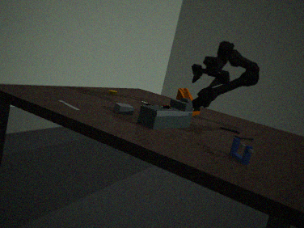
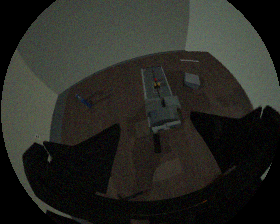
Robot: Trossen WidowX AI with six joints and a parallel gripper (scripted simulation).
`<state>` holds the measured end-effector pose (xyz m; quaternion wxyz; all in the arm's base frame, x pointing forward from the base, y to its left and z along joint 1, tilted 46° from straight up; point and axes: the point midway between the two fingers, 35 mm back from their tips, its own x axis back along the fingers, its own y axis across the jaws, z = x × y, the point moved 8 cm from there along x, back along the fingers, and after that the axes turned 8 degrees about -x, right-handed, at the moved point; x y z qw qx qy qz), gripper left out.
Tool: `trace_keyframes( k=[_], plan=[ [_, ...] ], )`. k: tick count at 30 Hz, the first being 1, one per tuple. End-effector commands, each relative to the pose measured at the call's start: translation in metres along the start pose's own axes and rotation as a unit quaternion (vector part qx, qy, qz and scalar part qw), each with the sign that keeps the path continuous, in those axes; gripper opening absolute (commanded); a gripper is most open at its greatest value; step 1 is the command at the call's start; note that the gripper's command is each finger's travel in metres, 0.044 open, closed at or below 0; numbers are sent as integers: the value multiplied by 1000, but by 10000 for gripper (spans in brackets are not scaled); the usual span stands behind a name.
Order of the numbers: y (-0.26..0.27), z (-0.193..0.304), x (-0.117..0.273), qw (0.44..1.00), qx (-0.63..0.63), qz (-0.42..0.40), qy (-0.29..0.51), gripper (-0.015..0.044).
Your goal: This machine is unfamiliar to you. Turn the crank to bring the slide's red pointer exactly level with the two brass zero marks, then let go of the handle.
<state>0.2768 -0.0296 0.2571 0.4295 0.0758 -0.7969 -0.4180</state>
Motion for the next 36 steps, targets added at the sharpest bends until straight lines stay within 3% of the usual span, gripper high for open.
trace_keyframes(
  k=[1,21,36],
  plan=[
    [-3,5,0,1000,-11,8,1,440],
    [-9,57,-53,1000,-11,7,1,440],
    [-11,72,-69,1000,-11,7,1,440]
  ],
)
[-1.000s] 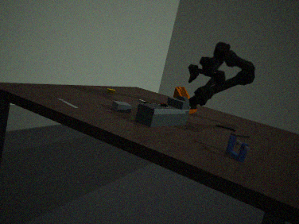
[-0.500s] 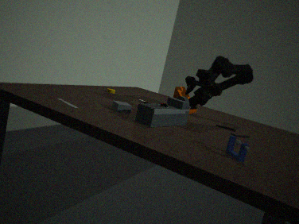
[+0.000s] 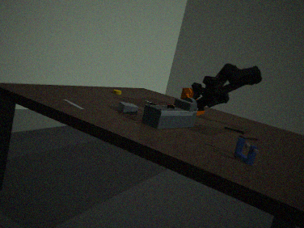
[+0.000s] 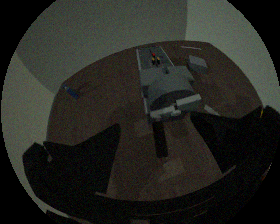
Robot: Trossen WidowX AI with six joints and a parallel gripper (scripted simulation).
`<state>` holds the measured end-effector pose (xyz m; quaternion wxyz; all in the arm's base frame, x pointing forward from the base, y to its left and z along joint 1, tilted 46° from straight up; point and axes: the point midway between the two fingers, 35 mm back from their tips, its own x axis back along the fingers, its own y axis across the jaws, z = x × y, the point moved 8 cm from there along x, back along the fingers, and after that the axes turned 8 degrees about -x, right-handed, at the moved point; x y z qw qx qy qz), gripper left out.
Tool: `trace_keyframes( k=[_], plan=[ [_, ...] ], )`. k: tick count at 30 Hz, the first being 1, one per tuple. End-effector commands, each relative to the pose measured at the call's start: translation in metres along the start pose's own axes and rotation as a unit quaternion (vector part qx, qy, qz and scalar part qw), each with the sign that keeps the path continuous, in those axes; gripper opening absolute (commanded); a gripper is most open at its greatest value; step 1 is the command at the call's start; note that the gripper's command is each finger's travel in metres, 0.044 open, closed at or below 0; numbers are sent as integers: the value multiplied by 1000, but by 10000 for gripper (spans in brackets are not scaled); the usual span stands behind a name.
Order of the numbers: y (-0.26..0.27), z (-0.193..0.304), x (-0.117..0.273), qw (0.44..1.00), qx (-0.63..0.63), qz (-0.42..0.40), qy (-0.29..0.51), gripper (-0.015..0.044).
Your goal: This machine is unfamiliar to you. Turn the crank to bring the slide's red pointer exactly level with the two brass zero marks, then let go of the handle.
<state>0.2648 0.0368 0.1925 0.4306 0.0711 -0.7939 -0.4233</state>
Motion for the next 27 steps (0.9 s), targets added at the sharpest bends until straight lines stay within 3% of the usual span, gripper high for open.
trace_keyframes(
  k=[1,27],
  plan=[
    [-4,6,-6,1000,-4,5,1,440],
    [-8,35,-33,1000,-5,3,1,440]
  ],
)
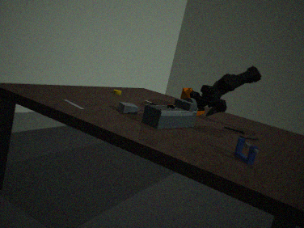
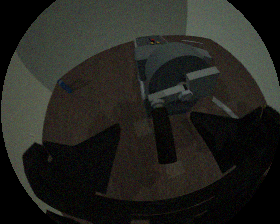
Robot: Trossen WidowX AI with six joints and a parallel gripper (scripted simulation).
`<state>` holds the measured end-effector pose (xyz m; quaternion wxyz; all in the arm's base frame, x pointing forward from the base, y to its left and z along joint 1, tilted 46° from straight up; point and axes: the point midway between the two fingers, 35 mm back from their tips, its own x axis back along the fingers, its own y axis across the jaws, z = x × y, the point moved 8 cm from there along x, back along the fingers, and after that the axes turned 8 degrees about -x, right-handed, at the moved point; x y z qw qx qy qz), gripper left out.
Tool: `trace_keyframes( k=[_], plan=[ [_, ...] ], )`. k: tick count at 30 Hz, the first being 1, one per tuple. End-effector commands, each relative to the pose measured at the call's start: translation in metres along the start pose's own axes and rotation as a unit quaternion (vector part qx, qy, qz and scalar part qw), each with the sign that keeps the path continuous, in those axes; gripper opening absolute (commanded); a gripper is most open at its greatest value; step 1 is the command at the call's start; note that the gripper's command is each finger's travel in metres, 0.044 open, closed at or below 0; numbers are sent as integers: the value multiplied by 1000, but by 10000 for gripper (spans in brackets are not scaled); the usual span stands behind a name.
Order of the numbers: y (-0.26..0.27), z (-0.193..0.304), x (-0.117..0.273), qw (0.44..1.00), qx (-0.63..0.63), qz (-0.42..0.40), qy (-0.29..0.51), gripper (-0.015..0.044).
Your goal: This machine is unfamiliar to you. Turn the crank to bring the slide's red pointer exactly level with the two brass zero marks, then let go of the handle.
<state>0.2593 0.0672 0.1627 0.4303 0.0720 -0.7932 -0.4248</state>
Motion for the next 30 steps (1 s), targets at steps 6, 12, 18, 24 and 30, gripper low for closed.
trace_keyframes(
  k=[6,12,18,24,30],
  plan=[
    [-4,5,-4,1000,-3,5,1,335],
    [-4,5,-4,1000,-3,5,1,178],
    [-4,5,-4,1000,-3,5,1,20],
    [-3,5,-3,1000,-3,5,1,0],
    [-3,4,-2,1000,-3,5,1,0]
  ],
)
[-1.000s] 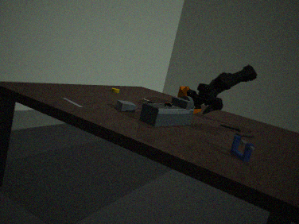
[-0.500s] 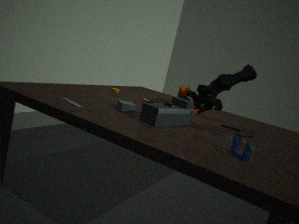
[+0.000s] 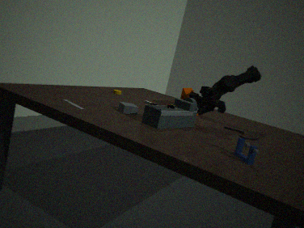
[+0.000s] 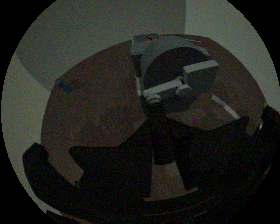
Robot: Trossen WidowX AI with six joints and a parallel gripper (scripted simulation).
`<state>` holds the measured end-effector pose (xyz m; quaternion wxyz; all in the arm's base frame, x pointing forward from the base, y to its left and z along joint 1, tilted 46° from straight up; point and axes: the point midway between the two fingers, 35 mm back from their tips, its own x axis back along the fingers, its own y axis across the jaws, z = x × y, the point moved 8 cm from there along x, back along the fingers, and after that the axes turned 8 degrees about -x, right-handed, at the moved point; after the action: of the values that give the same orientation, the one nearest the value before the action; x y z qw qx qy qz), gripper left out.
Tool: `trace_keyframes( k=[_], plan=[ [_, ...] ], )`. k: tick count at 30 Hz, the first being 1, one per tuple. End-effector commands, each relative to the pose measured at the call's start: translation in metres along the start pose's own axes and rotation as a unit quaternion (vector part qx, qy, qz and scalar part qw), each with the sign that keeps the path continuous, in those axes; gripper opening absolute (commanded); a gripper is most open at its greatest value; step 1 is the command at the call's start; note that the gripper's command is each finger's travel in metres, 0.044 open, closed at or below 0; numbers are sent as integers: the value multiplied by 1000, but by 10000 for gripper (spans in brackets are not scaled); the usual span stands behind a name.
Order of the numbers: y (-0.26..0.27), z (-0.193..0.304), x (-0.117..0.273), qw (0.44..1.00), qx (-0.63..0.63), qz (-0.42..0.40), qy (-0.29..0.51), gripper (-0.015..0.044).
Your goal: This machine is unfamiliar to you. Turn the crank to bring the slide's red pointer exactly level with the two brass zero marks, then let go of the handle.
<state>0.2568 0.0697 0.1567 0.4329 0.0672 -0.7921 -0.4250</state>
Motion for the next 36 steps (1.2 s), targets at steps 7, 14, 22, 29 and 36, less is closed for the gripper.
trace_keyframes(
  k=[7,14,22,29,36],
  plan=[
    [3,-6,6,1000,-1,0,0,0],
    [4,-13,13,1000,0,0,0,0],
    [-1,-20,20,1000,0,0,0,0],
    [-7,-26,25,1000,0,1,0,0],
    [-16,-31,28,1000,0,1,0,0]
  ],
)
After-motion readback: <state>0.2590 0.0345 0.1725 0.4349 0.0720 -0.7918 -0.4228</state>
